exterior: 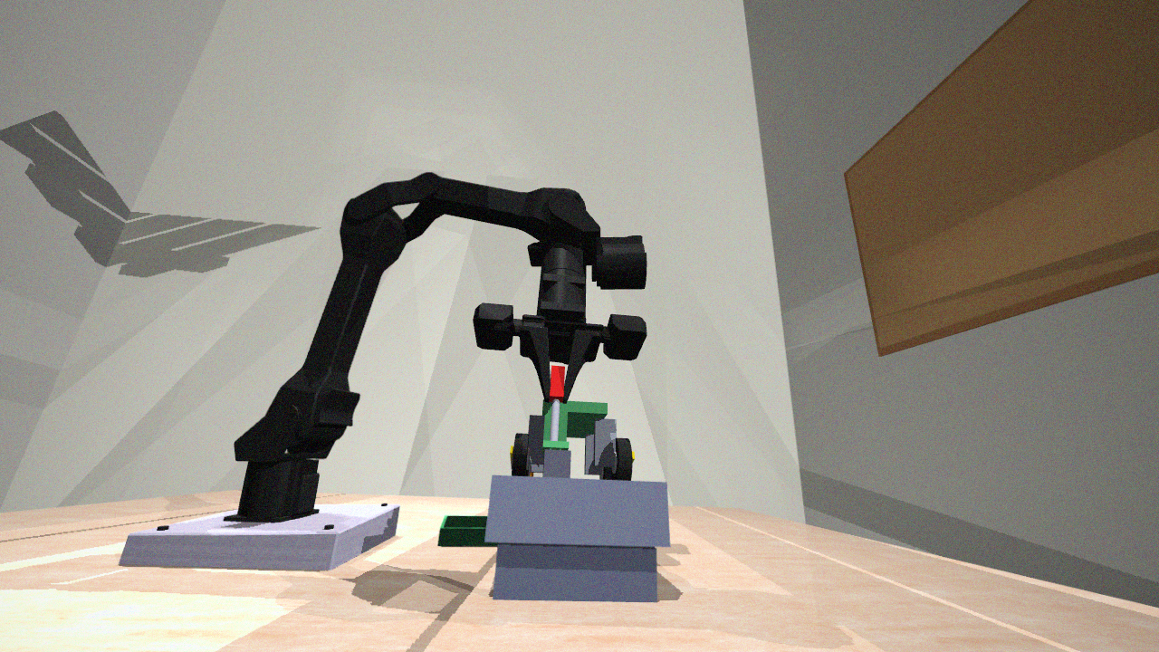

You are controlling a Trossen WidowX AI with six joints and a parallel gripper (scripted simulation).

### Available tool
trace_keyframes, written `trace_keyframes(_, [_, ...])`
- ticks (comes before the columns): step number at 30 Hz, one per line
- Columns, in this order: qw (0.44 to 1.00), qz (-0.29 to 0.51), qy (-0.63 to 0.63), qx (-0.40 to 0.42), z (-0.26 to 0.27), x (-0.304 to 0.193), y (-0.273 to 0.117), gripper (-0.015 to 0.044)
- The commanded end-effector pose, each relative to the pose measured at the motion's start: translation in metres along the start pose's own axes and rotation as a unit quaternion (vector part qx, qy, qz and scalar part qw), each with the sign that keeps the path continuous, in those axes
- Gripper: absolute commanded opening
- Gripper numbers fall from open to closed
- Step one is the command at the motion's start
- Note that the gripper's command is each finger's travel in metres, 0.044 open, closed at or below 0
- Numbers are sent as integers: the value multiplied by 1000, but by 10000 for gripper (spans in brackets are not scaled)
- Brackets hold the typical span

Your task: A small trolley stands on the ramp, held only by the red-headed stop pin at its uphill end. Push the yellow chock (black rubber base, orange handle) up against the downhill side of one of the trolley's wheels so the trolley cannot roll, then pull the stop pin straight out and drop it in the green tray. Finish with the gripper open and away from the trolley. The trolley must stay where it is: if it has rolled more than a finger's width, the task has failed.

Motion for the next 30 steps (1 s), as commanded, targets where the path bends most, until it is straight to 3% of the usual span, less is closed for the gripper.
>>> trace_keyframes(1, [1000, 5, 4, -3, 0, -3, -5, 0])
trace_keyframes(30, [1000, 5, 4, -3, 0, -7, -11, 0])
Point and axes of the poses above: the point midway between the two fingers, 35 mm back from their tips, its own y axis out along the fingers, its own z axis across the jaws, x = y × z, the point moved 4 cm from there along -y, back along the fingers, and after that the axes turned 10 degrees about -y, right-handed, at the moved point
